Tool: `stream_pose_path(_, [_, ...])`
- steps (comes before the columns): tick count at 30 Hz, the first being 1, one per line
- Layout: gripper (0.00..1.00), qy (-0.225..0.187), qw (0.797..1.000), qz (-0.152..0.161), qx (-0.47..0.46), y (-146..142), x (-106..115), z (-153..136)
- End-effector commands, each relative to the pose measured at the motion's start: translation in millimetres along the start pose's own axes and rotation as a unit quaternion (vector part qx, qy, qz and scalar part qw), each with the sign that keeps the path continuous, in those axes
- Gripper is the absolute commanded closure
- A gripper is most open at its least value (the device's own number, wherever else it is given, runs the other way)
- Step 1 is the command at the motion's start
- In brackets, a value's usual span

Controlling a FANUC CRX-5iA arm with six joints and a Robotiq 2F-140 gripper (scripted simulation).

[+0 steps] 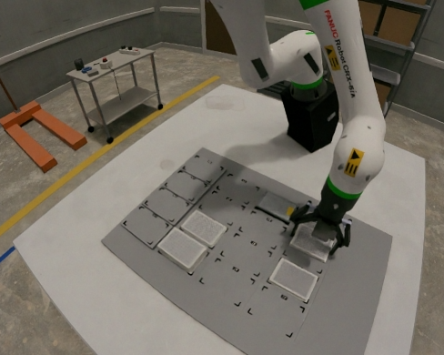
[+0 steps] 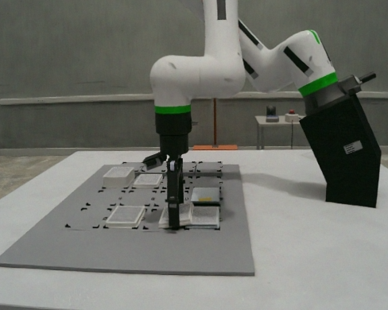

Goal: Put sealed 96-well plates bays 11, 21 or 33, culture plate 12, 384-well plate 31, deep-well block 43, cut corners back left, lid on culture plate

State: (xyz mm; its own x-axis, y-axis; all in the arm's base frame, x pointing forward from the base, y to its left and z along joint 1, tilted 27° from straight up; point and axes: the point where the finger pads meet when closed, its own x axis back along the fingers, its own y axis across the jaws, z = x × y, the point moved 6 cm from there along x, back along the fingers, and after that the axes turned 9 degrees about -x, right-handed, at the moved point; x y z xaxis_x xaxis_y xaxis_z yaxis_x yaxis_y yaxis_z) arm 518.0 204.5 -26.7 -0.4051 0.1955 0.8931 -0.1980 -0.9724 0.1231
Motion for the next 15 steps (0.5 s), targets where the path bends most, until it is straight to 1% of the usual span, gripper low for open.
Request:
stream_pose_path(1, [0.05,0.001,1.0,0.001,0.0,-0.6,0.7,0.5])
stream_pose_path(10, [0.09,0.001,1.0,0.001,0.0,-0.6,0.7,0.5])
stream_pose_path(15, [0.09,0.001,1.0,0.001,0.0,-0.6,0.7,0.5])
